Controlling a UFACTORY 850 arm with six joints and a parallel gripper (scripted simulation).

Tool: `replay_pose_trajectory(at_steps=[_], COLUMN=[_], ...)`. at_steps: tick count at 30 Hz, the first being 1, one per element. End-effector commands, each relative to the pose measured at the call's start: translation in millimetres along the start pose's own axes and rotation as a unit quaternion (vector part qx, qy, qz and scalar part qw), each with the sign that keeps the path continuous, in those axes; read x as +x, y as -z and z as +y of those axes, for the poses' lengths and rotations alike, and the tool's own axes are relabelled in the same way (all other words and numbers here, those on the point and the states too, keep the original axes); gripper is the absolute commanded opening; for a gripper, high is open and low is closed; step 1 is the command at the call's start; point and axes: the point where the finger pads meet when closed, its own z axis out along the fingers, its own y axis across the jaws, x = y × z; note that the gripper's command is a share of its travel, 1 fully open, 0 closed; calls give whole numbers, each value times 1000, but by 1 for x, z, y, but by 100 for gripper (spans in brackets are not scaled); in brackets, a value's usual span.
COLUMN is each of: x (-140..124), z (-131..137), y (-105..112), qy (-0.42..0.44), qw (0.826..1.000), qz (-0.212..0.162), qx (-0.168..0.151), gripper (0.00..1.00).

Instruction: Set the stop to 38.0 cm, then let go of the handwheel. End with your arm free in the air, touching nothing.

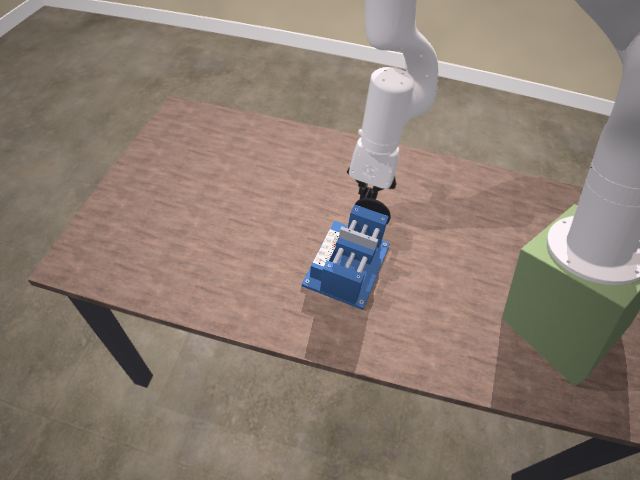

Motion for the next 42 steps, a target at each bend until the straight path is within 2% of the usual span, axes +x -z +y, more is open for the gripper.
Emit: replay_pose_trajectory(at_steps=[1,12,24,32,42], x=[0,0,0,0,0], z=[-5,-2,15,31,51], y=[-11,-36,-50,-52,-40], qy=[0,0,0,0,0], qw=[1000,1000,1000,1000,1000], qz=[1,1,1,1,1], qx=[-1,-1,-1,-1,-1], gripper=[6,6,6,6,6])
